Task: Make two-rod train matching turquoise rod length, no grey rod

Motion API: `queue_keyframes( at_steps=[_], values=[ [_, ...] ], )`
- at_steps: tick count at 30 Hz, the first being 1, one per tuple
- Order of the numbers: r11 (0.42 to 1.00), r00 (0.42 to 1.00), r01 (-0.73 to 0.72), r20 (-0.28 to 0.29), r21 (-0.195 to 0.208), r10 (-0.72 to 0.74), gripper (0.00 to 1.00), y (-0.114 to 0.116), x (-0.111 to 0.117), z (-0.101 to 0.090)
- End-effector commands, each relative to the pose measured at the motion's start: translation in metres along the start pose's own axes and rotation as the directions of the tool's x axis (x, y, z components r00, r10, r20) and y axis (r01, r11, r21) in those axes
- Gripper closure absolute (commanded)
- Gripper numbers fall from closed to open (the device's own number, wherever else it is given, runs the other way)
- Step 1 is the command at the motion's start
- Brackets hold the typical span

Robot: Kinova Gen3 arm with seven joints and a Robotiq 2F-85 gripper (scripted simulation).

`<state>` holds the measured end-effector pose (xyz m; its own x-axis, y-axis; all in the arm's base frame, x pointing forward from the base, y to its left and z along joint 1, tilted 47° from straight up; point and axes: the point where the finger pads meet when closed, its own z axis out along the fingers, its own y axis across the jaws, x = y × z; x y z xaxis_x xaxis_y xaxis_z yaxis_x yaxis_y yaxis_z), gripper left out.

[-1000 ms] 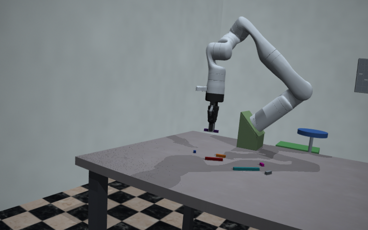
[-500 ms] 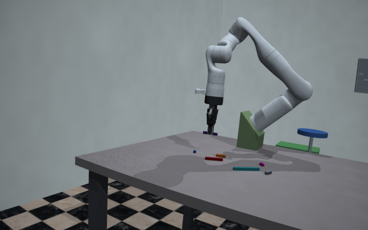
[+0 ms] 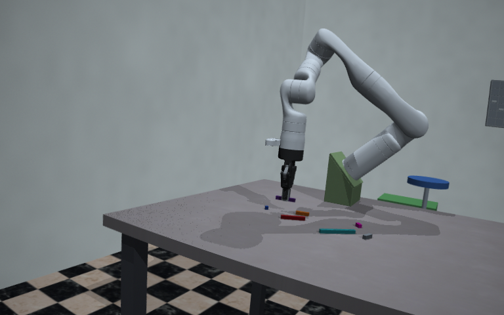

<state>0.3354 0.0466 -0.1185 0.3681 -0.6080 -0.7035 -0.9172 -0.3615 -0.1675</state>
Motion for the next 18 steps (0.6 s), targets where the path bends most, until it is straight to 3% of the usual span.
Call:
queue_keyframes(
  at_steps=[1, 7, 18],
  values=[
    [1.0, 1.0, 0.005, 0.012, -0.006, -0.005, 0.95, 0.0, -0.004, 0.013],
    [1.0, 1.0, 0.005, 0.012, -0.006, -0.005, 0.95, 0.0, -0.004, 0.023],
    [1.0, 1.0, 0.005, 0.012, -0.006, -0.005, 0.95, 0.0, -0.005, 0.024]
  ],
)
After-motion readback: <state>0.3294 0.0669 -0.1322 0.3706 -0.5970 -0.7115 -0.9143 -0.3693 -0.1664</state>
